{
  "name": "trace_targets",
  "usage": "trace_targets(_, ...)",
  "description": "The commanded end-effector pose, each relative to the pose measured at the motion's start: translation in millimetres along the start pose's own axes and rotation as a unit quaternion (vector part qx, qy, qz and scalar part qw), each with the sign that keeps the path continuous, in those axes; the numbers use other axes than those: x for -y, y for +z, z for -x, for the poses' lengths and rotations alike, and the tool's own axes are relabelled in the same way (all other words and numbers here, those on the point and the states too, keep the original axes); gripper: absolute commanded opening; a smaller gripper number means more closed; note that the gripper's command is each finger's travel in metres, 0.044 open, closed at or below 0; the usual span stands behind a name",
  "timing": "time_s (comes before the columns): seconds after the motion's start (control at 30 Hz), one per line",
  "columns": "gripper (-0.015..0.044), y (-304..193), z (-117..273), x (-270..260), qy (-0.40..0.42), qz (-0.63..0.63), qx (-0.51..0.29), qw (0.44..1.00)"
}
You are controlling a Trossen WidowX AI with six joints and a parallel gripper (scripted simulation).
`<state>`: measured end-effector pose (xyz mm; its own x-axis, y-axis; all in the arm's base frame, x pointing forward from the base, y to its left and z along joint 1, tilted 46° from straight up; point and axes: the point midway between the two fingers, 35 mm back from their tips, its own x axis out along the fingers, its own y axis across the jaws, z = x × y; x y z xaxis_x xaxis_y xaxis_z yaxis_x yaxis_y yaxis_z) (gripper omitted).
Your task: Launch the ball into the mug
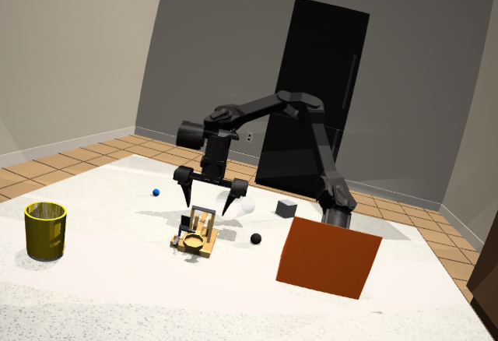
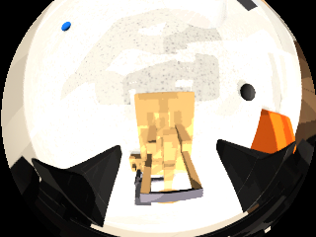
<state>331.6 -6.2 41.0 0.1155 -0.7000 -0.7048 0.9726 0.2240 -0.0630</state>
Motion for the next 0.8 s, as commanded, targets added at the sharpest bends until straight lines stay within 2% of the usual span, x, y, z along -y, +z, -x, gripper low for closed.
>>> trace_targets(0.0,0.044,0,-5,0,0.001,0.003,0.002,1.0)
trace_targets(0.77,0.044,1,-42,0,0.001,0.003,0.003,1.0)
